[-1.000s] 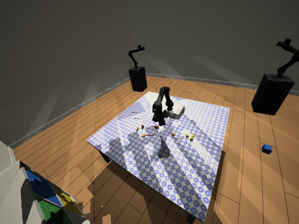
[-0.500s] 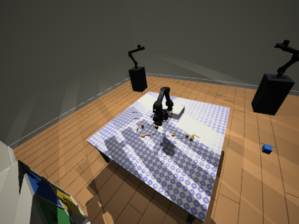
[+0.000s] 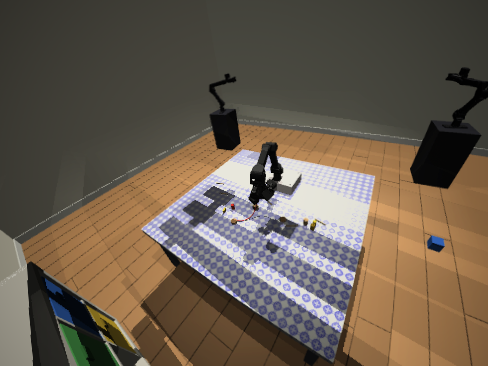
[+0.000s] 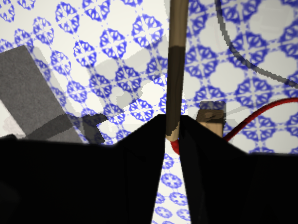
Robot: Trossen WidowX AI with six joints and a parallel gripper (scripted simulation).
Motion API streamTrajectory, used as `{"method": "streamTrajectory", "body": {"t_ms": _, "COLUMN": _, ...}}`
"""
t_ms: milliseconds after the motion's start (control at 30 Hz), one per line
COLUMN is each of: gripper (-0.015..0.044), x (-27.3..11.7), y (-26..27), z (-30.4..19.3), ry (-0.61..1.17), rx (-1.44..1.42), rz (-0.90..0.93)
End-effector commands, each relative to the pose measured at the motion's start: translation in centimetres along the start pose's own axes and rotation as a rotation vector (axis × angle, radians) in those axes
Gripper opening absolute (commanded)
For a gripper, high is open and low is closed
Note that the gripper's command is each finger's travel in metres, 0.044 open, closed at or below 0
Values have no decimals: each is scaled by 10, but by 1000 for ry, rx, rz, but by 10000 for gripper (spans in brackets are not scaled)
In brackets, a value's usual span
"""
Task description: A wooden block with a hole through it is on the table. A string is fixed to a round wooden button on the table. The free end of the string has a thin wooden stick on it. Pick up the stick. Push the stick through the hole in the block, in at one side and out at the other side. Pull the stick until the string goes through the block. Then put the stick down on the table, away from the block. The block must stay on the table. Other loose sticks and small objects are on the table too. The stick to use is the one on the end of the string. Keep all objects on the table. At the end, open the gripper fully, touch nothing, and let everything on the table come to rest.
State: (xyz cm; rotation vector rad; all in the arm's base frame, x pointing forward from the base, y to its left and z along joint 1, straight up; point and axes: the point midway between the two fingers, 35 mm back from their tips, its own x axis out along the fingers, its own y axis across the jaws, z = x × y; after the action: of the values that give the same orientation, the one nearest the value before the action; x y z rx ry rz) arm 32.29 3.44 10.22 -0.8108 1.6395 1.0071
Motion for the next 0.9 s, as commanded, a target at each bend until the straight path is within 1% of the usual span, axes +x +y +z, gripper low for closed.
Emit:
{"method": "streamTrajectory", "body": {"t_ms": 0, "gripper": 0, "x": -1, "y": 0, "z": 0, "ry": 7, "rx": 133, "rz": -6}}
{"method": "streamTrajectory", "body": {"t_ms": 867, "gripper": 0, "x": -2, "y": -1, "z": 3, "ry": 12, "rx": 1027, "rz": -33}}
